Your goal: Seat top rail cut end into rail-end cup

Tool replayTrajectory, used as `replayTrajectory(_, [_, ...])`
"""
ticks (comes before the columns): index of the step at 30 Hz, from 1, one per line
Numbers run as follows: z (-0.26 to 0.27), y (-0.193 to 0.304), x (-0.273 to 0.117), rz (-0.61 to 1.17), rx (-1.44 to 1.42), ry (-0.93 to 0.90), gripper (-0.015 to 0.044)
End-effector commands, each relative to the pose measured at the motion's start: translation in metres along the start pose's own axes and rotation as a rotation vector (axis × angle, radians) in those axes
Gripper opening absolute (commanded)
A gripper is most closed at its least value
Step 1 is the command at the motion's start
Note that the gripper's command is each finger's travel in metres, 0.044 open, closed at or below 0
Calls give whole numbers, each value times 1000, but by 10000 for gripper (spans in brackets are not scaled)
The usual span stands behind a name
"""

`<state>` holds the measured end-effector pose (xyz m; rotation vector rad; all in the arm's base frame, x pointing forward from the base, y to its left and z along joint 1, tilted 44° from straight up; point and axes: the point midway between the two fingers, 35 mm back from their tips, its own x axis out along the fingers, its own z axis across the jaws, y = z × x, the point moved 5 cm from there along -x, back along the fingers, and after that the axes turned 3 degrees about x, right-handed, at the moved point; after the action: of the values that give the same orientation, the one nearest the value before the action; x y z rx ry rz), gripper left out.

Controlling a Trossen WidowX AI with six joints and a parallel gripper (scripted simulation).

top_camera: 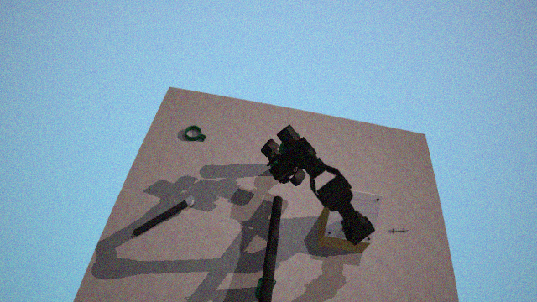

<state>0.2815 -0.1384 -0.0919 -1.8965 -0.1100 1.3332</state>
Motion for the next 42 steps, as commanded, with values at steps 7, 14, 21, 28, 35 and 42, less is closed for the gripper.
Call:
replayTrajectory(7, [6,3,-4,-41,-66,-1,0])
replayTrajectory(14, [10,5,-6,-67,-112,-2,0])
replayTrajectory(21, [15,7,-9,-95,-162,-4,0])
replayTrajectory(28, [18,10,-11,-120,-207,-5,0])
replayTrajectory(35, [22,13,-13,-145,-252,-7,0])
replayTrajectory(42, [25,16,-15,-171,-298,-9,0])
